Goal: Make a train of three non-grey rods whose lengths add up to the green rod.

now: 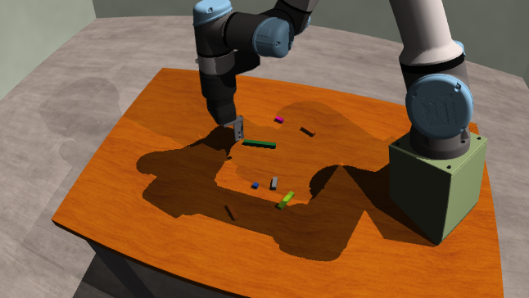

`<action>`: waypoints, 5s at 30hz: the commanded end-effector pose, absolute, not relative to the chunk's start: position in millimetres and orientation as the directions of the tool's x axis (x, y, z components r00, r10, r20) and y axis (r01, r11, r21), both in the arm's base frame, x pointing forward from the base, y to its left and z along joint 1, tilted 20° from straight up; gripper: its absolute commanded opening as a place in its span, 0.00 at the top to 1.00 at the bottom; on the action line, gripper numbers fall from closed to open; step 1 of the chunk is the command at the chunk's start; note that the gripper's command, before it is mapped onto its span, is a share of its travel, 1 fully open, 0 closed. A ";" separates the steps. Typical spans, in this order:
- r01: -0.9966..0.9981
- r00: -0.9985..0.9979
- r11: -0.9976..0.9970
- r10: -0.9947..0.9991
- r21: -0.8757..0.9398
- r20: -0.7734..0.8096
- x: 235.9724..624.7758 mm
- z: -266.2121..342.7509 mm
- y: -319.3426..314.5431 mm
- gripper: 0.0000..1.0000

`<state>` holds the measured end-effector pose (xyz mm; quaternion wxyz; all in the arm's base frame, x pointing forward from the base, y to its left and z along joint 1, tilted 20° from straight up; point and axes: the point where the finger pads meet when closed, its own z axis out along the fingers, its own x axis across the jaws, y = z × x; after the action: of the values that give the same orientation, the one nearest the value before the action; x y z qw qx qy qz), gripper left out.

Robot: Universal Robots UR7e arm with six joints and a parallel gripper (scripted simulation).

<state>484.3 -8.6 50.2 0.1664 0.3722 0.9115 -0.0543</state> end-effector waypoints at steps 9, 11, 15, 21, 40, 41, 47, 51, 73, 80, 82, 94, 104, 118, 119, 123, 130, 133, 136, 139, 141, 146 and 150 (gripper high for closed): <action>0.696 -0.667 0.717 0.660 0.026 -0.345 484.7 50.7 -8.5 0.00; 0.696 -0.667 0.717 0.660 0.026 -0.345 484.7 50.7 -8.5 0.00; 0.696 -0.667 0.717 0.660 0.026 -0.345 484.7 50.7 -8.5 0.00; 0.696 -0.667 0.717 0.660 0.026 -0.345 484.7 50.7 -8.5 0.00; 0.696 -0.667 0.717 0.660 0.026 -0.345 484.7 50.7 -8.5 0.00; 0.696 -0.667 0.717 0.660 0.026 -0.345 484.7 50.7 -8.5 0.00; 0.696 -0.667 0.717 0.660 0.026 -0.345 484.7 50.7 -8.5 0.00; 0.696 -0.667 0.717 0.660 0.026 -0.345 484.7 50.7 -8.5 0.00; 0.949 -0.175 0.236 0.946 0.209 -0.272 484.8 70.1 -95.1 0.00; 0.964 0.015 0.046 0.974 0.261 -0.227 481.8 77.6 -124.7 0.00; 0.964 0.020 0.041 0.974 0.262 -0.226 481.7 77.8 -125.4 0.00; 0.964 0.021 0.040 0.974 0.262 -0.226 481.7 77.8 -125.5 0.00; 0.964 0.021 0.040 0.974 0.262 -0.226 481.7 77.8 -125.5 0.00; 0.964 0.021 0.040 0.974 0.262 -0.226 481.7 77.8 -125.5 0.00; 0.964 0.021 0.040 0.974 0.262 -0.226 481.7 77.8 -125.5 0.00; 0.964 0.021 0.040 0.974 0.262 -0.226 481.7 77.8 -125.5 0.00; 0.964 0.021 0.040 0.974 0.262 -0.226 481.7 77.8 -125.5 0.00; 0.964 0.021 0.040 0.974 0.262 -0.226 481.7 77.8 -125.5 0.00; 0.964 0.021 0.040 0.974 0.262 -0.226 481.7 77.8 -125.5 0.00; 0.964 0.021 0.040 0.974 0.262 -0.226 481.7 77.8 -125.5 0.00; 0.964 0.021 0.040 0.974 0.262 -0.226 481.7 77.8 -125.5 0.00; 0.964 0.021 0.040 0.974 0.262 -0.226 481.7 77.8 -125.5 0.00; 0.964 0.021 0.040 0.974 0.262 -0.226 481.7 77.8 -125.5 0.00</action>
<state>481.4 -125.5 77.2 0.1746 0.6927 0.6997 0.0136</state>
